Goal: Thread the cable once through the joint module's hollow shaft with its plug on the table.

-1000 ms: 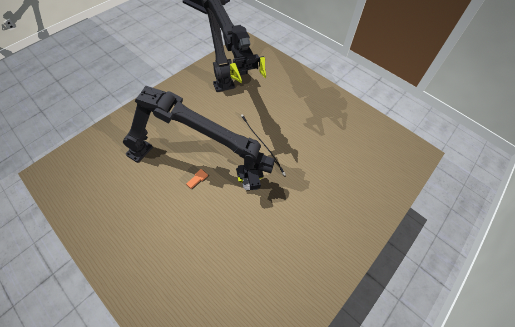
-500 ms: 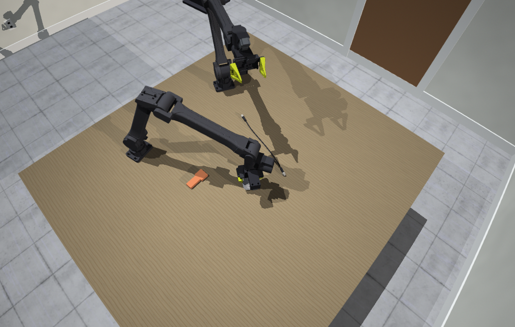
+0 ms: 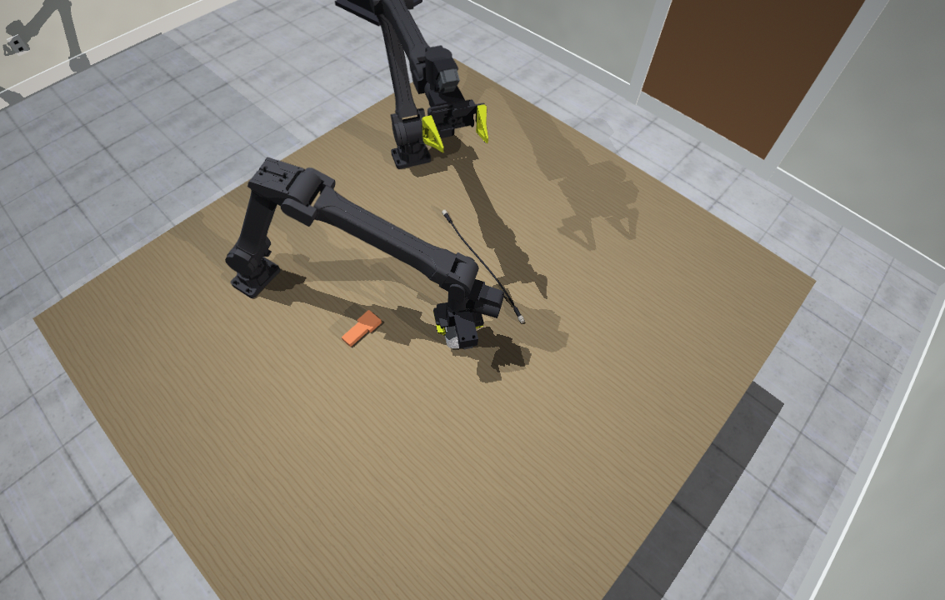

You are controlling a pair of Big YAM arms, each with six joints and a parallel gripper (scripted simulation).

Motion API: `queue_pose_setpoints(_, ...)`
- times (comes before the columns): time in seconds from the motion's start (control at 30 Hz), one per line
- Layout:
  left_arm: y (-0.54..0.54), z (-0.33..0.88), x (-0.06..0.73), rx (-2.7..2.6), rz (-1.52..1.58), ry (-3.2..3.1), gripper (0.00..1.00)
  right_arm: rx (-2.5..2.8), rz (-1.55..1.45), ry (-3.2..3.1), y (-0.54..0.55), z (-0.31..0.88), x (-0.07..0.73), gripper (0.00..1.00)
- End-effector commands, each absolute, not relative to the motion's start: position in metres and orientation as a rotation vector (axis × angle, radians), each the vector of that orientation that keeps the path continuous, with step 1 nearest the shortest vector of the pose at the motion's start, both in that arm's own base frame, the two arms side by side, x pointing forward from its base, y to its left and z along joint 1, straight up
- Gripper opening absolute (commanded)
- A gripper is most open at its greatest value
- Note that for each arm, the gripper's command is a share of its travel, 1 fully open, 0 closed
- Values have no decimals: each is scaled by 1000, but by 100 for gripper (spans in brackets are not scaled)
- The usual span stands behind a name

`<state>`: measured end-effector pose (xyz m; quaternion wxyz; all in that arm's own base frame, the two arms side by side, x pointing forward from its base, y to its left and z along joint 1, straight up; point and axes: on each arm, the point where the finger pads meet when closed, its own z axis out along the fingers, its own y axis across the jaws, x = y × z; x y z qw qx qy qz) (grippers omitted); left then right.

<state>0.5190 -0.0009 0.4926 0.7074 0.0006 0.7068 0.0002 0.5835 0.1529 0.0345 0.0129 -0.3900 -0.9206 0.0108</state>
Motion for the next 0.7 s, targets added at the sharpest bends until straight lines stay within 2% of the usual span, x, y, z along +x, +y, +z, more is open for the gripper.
queue_pose_setpoints(0.0,6,503,523,-14,1,1558,100,-1290,-118,-2959,153,111,614,70)
queue_pose_setpoints(0.67,6,503,523,-14,1,1558,100,-1400,-96,-2886,153,110,615,70)
